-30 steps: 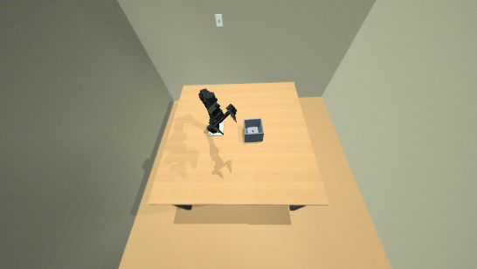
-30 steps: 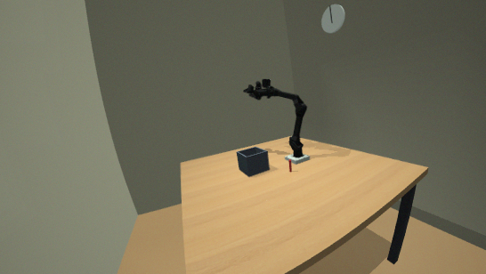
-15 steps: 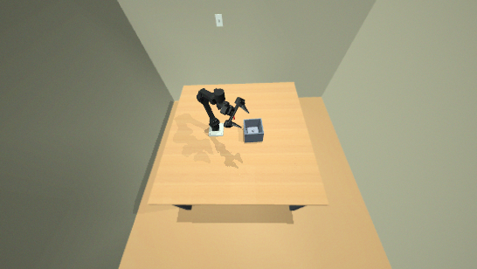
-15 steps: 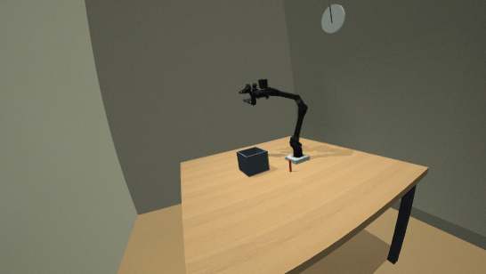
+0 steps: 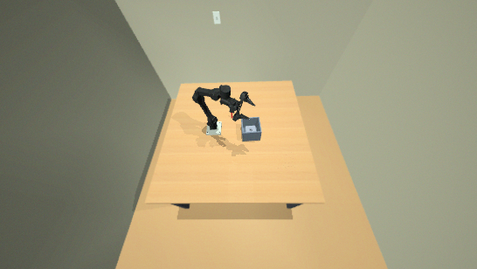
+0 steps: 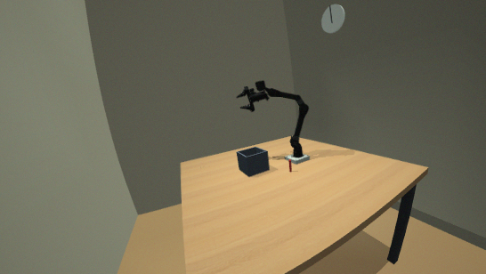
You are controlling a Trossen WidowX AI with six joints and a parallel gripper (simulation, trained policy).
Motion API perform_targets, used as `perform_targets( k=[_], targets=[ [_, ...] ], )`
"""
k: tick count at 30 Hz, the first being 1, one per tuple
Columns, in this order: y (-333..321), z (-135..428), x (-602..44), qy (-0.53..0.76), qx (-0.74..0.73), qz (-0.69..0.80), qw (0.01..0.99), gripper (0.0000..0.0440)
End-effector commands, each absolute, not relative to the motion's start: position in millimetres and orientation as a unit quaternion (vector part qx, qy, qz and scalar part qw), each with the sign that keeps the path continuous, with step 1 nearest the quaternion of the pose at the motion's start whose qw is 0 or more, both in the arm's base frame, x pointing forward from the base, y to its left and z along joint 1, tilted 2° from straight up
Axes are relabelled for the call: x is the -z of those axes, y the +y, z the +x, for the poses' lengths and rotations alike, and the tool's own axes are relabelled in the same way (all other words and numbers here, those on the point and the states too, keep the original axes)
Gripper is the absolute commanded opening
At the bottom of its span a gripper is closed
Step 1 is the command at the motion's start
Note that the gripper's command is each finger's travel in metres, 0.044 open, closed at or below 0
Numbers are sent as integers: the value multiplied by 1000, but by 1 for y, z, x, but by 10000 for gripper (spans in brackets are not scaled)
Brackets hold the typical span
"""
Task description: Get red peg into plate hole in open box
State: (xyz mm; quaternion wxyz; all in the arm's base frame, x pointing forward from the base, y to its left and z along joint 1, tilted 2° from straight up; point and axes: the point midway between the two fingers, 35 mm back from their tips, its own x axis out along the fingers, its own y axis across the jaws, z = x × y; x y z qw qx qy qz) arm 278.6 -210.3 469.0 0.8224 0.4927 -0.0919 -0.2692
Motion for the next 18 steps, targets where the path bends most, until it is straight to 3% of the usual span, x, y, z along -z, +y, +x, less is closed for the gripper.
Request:
perform_targets(
  k=[1, 18],
  targets=[
    [-191, 288, -456, -68, 252, 532, 806, 440],
    [-95, 322, -393, 87, 196, 665, 716, 440]
  ],
)
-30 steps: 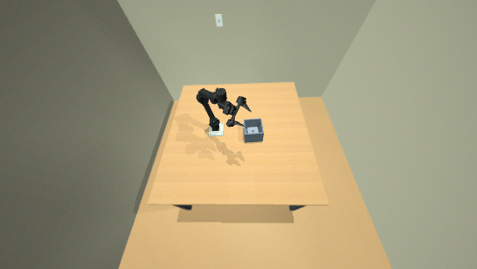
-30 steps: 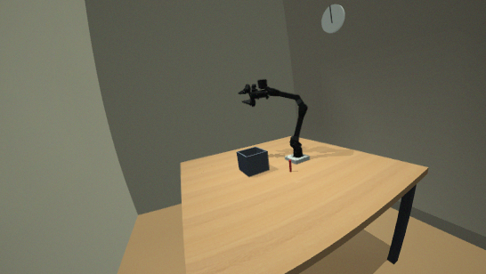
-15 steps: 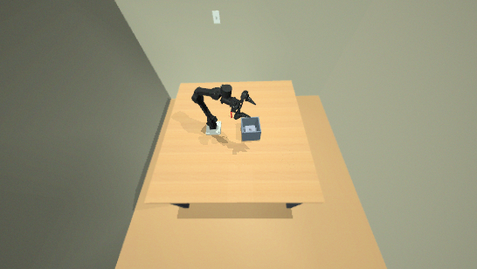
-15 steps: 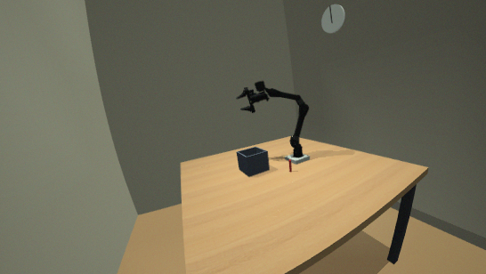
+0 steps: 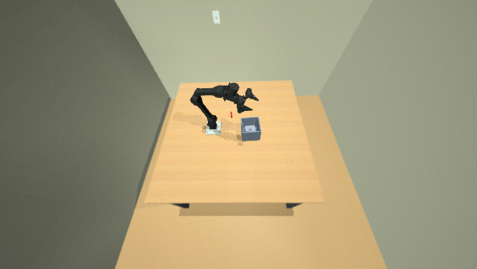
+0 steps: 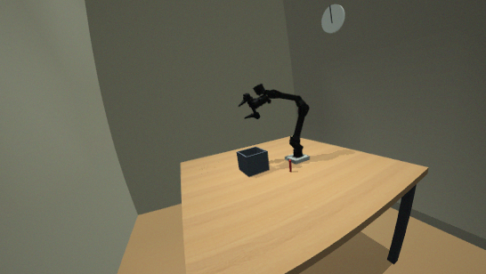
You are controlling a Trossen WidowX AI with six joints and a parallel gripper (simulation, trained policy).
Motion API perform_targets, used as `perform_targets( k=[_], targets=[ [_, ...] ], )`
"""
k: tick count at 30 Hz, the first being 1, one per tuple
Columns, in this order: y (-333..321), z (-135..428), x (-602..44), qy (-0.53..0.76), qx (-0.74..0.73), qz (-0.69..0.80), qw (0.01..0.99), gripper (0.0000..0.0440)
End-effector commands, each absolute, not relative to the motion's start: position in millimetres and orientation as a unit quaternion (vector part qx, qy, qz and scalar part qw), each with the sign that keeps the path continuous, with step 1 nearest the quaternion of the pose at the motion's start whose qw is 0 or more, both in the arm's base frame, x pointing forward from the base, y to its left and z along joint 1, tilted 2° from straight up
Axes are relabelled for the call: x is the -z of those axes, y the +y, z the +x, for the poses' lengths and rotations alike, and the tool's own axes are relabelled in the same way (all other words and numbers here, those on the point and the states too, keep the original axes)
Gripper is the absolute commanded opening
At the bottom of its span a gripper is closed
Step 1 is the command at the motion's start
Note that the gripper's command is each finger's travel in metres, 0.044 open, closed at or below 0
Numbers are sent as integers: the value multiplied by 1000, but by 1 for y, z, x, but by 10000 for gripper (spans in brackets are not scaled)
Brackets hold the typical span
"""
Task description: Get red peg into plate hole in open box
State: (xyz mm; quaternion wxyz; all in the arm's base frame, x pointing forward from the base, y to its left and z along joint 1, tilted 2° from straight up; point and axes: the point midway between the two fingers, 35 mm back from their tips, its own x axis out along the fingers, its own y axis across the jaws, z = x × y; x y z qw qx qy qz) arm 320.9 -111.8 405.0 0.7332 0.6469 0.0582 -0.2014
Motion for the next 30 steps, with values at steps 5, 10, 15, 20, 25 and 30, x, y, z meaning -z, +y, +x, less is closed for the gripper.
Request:
perform_targets(
  k=[5, 10, 15, 20, 25, 30],
  targets=[
    [-66, 325, -372, 142, 191, 688, 686, 440],
    [-36, 323, -349, 199, 191, 702, 656, 440],
    [-8, 318, -326, 258, 197, 708, 627, 440],
    [19, 309, -301, 319, 209, 705, 598, 439],
    [44, 295, -276, 379, 229, 693, 569, 439],
    [66, 279, -250, 436, 255, 673, 540, 440]
  ],
)
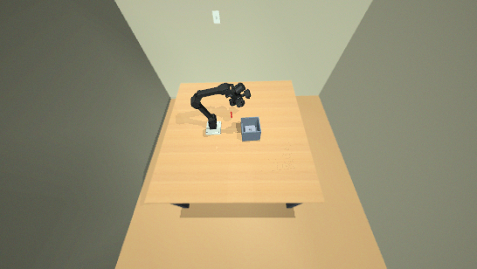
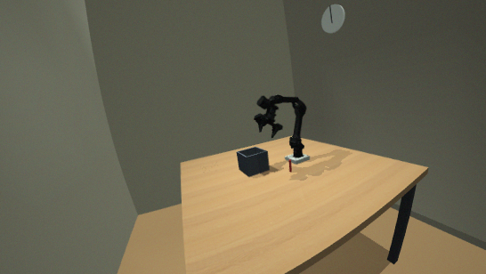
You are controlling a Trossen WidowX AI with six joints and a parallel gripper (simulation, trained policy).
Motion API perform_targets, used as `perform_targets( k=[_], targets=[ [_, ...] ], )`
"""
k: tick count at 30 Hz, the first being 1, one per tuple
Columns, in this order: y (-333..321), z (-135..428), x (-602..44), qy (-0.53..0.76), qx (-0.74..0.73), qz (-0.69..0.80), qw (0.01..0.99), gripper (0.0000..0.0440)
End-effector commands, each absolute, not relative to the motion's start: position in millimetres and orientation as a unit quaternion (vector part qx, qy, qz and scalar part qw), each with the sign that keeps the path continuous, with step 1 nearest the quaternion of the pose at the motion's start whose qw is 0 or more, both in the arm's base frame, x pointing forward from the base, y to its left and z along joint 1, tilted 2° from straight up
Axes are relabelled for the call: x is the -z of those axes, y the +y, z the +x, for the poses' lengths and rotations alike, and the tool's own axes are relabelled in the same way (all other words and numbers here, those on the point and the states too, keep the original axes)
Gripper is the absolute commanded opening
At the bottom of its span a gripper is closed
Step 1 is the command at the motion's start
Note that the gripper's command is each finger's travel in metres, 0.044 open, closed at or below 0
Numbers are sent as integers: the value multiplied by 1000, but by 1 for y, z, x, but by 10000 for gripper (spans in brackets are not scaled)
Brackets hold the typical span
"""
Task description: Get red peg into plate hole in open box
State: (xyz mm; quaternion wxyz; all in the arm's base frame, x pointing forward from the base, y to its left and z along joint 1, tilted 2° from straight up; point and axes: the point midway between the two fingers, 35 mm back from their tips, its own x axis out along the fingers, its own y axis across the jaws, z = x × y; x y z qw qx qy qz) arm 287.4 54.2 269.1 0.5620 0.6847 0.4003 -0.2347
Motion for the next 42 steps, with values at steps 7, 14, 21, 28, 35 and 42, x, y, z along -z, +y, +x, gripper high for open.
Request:
perform_targets(
  k=[7, 14, 21, 28, 35, 42],
  targets=[
    [90, 253, -218, 503, 296, 635, 506, 440],
    [105, 227, -190, 553, 340, 588, 482, 440],
    [112, 205, -165, 584, 379, 539, 473, 440],
    [114, 188, -143, 606, 406, 496, 472, 440],
    [112, 177, -118, 618, 424, 466, 470, 440],
    [107, 170, -92, 623, 437, 453, 464, 440]
  ],
)
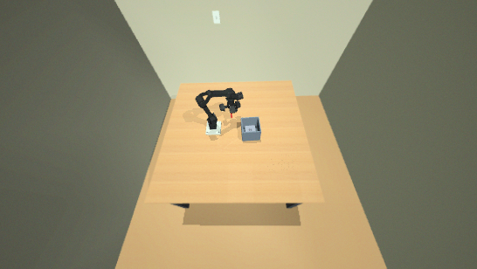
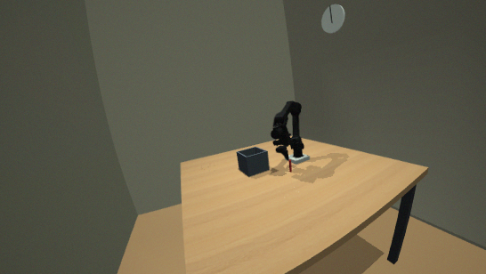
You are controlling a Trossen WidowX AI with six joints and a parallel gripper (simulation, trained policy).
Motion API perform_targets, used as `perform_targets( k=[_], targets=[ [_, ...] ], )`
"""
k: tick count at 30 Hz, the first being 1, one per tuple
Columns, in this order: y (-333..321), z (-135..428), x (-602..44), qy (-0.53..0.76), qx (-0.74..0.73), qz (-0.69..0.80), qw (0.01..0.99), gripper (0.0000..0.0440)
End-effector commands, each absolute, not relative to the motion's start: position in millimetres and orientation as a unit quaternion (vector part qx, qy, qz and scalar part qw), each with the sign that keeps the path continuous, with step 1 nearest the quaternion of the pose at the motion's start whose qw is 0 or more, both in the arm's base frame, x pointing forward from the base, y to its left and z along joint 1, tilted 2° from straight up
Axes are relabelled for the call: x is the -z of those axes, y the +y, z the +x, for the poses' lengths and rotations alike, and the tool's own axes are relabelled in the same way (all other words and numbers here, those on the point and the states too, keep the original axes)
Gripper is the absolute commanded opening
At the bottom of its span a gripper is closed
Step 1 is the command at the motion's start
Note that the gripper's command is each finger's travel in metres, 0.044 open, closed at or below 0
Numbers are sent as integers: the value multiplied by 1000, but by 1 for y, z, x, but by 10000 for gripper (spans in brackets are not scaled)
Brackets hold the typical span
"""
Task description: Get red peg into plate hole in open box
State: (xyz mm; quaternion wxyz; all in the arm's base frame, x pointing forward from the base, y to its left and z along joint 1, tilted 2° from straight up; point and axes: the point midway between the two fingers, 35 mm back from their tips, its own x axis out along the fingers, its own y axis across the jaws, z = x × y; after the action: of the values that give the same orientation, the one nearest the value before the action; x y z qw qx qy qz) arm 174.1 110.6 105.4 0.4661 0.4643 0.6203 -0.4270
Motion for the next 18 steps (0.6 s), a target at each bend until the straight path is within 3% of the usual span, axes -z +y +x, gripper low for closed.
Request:
perform_targets(
  k=[1, 11, 14, 18],
  targets=[
    [107, 170, -88, 623, 438, 452, 464, 440],
    [101, 169, -57, 614, 450, 451, 466, 419],
    [102, 171, -50, 613, 448, 452, 469, 366],
    [103, 174, -43, 615, 444, 450, 472, 265]
  ],
)
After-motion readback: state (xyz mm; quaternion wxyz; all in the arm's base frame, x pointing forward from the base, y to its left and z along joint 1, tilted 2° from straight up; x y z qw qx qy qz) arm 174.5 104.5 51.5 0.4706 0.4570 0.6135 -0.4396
